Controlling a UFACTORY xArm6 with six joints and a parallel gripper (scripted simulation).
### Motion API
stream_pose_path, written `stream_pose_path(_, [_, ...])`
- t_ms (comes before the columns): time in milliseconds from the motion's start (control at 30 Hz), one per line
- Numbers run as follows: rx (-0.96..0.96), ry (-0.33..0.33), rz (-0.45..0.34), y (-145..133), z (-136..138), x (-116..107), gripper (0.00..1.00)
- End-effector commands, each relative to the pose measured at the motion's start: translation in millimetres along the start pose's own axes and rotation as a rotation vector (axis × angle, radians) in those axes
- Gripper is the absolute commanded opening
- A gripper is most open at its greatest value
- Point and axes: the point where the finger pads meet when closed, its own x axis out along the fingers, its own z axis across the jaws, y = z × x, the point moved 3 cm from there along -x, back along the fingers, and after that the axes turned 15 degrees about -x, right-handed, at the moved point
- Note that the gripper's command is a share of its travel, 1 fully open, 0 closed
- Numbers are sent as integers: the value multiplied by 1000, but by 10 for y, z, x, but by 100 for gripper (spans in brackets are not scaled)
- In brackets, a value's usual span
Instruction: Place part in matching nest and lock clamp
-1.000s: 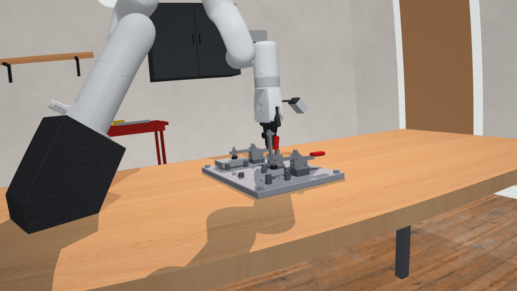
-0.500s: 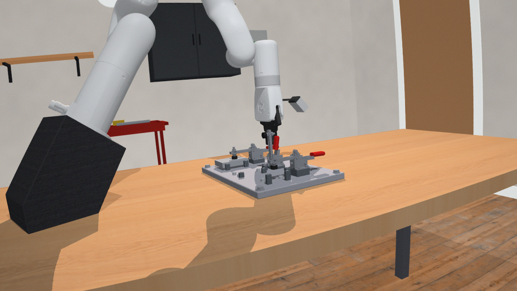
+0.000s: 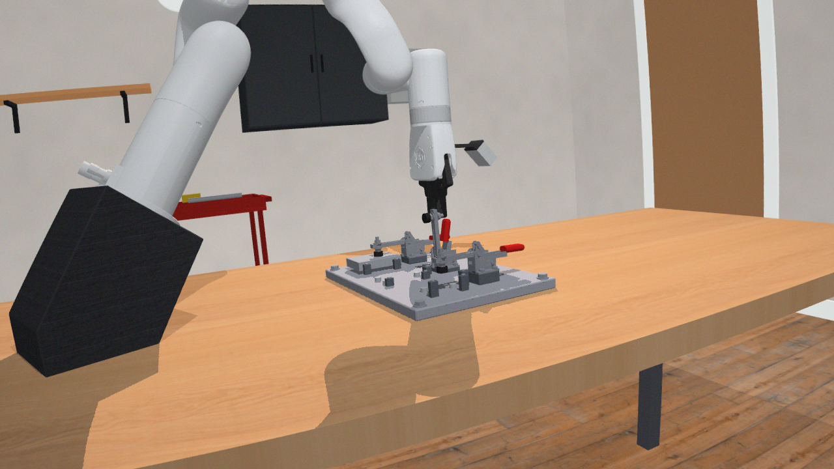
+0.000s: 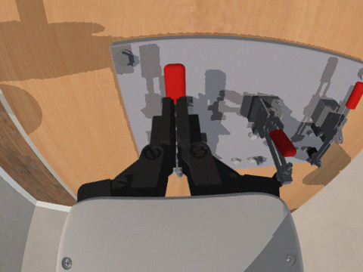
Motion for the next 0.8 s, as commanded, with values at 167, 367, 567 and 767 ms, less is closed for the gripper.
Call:
stream_pose_path(167, [0, -1, 2, 10, -2, -284, 0])
stream_pose_path(367, [0, -1, 2, 10, -2, -389, 0])
stream_pose_path(567, [0, -1, 2, 9, -2, -410, 0])
stream_pose_path(767, [0, -1, 2, 9, -2, -410, 0])
